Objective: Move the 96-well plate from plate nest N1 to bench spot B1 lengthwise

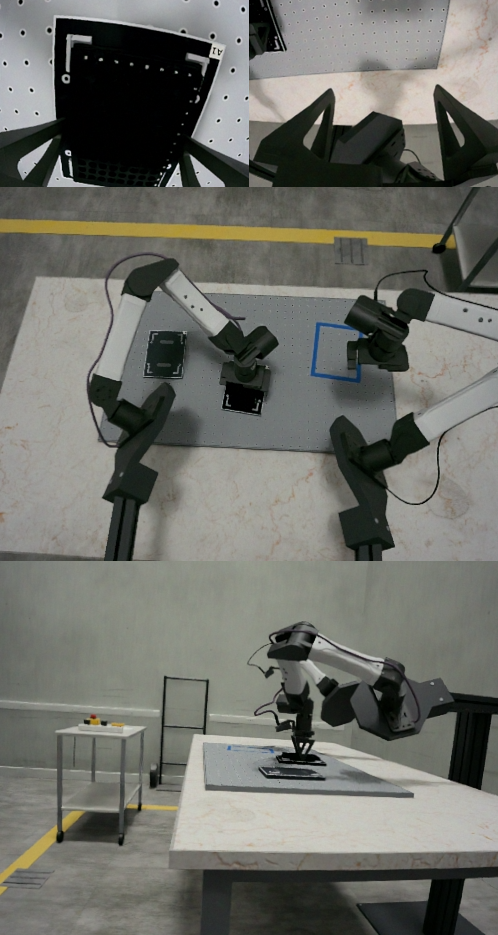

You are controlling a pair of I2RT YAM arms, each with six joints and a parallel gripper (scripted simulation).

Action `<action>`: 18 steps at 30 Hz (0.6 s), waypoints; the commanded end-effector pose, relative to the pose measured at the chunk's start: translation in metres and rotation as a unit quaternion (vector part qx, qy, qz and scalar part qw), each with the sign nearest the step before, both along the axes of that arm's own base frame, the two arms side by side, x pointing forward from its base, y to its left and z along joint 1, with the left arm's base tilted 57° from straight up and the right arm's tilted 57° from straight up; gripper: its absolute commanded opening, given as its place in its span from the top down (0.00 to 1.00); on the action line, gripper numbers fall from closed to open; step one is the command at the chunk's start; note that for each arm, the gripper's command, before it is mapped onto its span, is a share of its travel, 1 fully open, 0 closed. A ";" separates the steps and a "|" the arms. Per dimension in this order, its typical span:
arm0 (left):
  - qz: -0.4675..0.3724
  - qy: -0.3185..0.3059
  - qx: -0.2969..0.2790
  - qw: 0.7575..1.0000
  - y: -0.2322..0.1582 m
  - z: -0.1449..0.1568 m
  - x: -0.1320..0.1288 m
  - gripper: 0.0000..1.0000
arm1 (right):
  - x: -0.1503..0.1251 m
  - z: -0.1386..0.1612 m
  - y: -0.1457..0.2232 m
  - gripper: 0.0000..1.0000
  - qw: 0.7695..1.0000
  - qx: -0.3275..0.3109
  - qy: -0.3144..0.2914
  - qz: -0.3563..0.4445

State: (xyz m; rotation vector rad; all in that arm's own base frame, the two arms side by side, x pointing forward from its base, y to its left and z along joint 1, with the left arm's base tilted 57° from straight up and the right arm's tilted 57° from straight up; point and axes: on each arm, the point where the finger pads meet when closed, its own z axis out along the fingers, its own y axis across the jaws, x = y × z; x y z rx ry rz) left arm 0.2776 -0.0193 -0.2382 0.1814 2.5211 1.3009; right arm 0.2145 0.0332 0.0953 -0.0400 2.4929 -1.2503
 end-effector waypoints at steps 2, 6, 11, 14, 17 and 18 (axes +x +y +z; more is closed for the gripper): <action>-0.003 -0.002 -0.001 1.000 -0.001 0.000 0.002 0.00 | 0.000 0.002 0.001 0.00 1.000 -0.001 0.000 0.000; 0.007 -0.001 0.000 1.000 0.004 0.003 0.003 0.00 | 0.000 0.002 0.001 0.00 1.000 -0.001 0.000 0.000; -0.012 -0.008 -0.008 1.000 -0.016 0.007 0.005 0.00 | 0.000 0.002 0.001 0.00 1.000 -0.001 0.000 0.000; -0.012 -0.005 -0.008 1.000 -0.017 0.006 0.003 0.00 | 0.000 0.002 0.001 0.00 1.000 -0.001 0.000 0.000; -0.012 -0.006 -0.009 1.000 -0.018 0.007 0.003 0.00 | 0.000 0.002 0.001 0.00 1.000 -0.001 0.000 0.000; -0.012 -0.007 -0.009 1.000 -0.019 0.009 0.003 0.00 | 0.000 0.002 0.001 0.00 1.000 -0.001 0.000 0.000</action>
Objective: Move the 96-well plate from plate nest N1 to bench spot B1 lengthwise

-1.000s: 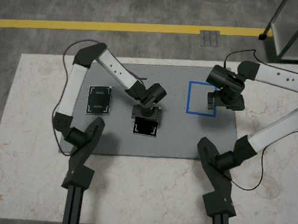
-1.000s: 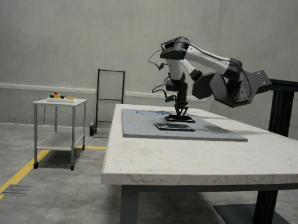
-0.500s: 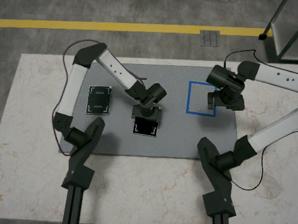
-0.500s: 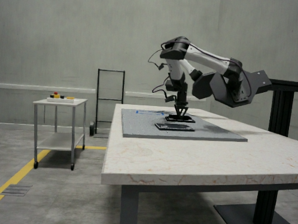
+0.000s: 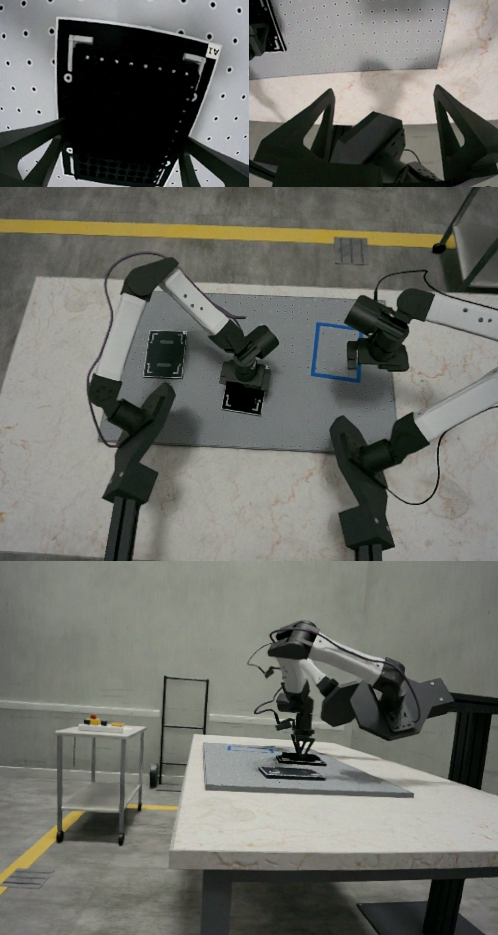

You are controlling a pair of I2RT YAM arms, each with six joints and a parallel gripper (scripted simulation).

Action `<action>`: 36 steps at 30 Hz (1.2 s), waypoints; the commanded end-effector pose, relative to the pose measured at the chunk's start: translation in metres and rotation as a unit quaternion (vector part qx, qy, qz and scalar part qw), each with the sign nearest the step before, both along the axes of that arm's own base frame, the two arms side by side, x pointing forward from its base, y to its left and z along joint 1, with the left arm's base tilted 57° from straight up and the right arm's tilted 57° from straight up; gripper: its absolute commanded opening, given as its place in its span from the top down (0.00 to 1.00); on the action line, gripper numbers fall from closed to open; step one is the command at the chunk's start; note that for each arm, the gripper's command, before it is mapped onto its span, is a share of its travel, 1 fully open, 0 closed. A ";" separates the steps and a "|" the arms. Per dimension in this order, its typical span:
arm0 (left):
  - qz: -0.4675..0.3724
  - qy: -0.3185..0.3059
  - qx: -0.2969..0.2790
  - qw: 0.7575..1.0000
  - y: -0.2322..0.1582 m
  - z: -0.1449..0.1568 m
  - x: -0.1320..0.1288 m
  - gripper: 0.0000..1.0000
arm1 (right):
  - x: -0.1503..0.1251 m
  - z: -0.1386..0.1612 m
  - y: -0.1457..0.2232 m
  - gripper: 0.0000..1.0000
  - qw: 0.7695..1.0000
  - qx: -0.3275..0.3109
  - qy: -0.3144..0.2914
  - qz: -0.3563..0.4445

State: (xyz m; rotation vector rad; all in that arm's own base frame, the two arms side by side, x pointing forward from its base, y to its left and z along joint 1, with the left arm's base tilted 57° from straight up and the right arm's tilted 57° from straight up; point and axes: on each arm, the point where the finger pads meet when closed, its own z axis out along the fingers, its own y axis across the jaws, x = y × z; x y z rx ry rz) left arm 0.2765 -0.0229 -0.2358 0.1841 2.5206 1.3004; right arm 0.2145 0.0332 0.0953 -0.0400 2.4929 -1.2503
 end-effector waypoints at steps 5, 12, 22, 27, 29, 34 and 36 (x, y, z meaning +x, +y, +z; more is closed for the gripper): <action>-0.011 -0.007 -0.009 1.000 -0.018 0.006 0.003 0.00 | 0.000 0.002 0.001 0.00 1.000 -0.001 0.000 0.000; -0.011 -0.004 -0.006 1.000 -0.019 0.008 -0.001 0.00 | 0.000 0.002 0.001 0.00 1.000 -0.001 0.000 0.000; -0.010 -0.009 -0.012 1.000 -0.039 0.022 -0.005 0.00 | 0.000 0.002 0.001 0.00 1.000 -0.001 0.000 0.000; -0.010 -0.009 -0.012 1.000 -0.050 0.029 -0.010 0.00 | 0.000 0.002 0.001 0.00 1.000 -0.001 0.000 0.000; -0.010 -0.008 -0.011 1.000 -0.053 0.031 -0.012 0.00 | 0.000 0.002 0.001 0.00 1.000 -0.001 0.000 0.000; -0.010 0.003 0.000 1.000 -0.052 0.029 -0.022 0.00 | 0.000 0.002 0.001 0.00 1.000 -0.001 0.000 0.000; -0.010 -0.009 -0.013 1.000 -0.064 0.039 -0.016 0.00 | 0.000 0.002 0.001 0.00 1.000 -0.001 0.000 0.000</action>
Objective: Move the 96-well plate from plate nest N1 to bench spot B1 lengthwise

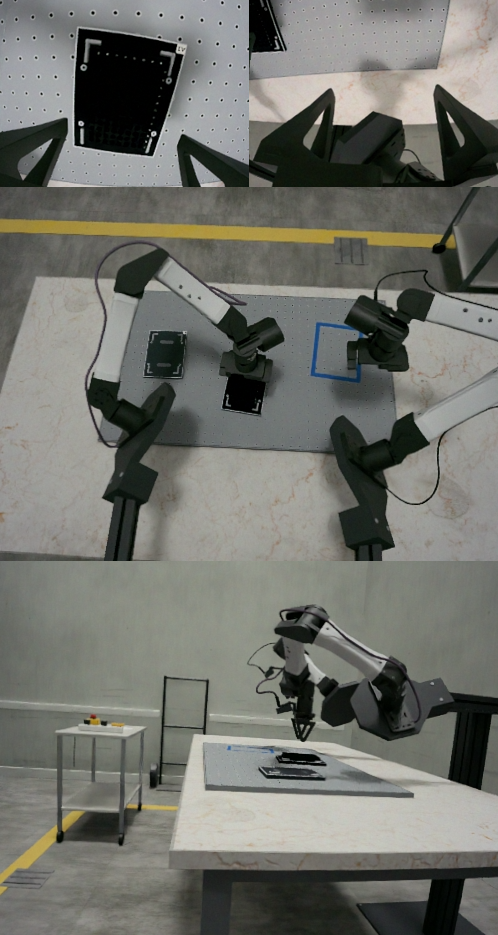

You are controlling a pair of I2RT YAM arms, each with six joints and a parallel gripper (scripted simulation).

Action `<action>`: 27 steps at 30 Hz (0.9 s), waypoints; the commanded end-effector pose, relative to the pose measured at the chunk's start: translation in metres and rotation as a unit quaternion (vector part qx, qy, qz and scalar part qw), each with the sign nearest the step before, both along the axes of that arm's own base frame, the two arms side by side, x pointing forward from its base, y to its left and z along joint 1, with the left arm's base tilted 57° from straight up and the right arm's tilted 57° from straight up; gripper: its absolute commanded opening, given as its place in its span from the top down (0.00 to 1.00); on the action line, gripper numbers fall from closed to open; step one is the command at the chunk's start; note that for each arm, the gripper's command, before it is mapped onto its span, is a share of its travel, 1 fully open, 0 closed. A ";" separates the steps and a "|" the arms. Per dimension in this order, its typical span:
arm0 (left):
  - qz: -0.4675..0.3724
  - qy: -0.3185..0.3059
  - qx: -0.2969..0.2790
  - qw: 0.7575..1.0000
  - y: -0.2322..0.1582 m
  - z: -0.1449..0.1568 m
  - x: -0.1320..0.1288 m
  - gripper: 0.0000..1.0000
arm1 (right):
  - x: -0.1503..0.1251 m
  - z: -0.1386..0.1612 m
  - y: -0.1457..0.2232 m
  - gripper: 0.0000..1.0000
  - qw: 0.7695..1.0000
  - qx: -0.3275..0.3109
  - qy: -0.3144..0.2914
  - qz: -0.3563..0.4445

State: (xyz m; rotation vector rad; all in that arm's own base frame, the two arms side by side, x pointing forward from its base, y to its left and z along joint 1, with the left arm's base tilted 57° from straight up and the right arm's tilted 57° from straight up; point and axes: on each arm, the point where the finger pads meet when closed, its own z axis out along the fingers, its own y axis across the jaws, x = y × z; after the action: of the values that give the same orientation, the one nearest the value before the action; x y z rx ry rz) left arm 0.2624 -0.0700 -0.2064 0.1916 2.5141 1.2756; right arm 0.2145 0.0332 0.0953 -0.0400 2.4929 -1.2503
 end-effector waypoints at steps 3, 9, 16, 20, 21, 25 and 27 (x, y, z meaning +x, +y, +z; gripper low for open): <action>-0.003 -0.004 -0.007 1.000 -0.024 0.015 -0.005 0.00 | 0.000 0.002 0.001 0.00 1.000 -0.001 0.000 0.000; -0.002 0.005 0.004 1.000 -0.027 0.016 -0.015 0.00 | 0.000 0.002 0.001 0.00 1.000 -0.001 0.000 0.000; 0.011 0.010 0.009 1.000 -0.017 0.015 -0.016 0.00 | 0.000 0.002 0.001 0.00 1.000 -0.001 0.000 0.000; 0.006 0.003 0.004 1.000 -0.020 0.017 -0.012 0.00 | 0.000 0.002 0.001 0.00 1.000 -0.001 0.000 0.000; 0.006 0.003 0.004 1.000 -0.020 0.017 -0.012 0.00 | 0.000 0.002 0.001 0.00 1.000 -0.001 0.000 0.000; 0.006 0.003 0.004 1.000 -0.020 0.017 -0.012 0.00 | 0.000 0.002 0.001 0.00 1.000 -0.001 0.000 0.000; 0.006 0.003 0.004 1.000 -0.020 0.017 -0.012 0.00 | 0.000 0.002 0.001 0.00 1.000 -0.001 0.000 0.000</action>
State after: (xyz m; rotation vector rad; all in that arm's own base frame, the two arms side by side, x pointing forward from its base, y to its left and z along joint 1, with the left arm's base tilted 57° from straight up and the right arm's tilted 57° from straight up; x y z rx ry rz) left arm 0.2505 -0.0881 -0.1904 0.1853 2.5200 1.2958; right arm 0.2145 0.0332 0.0953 -0.0400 2.4929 -1.2503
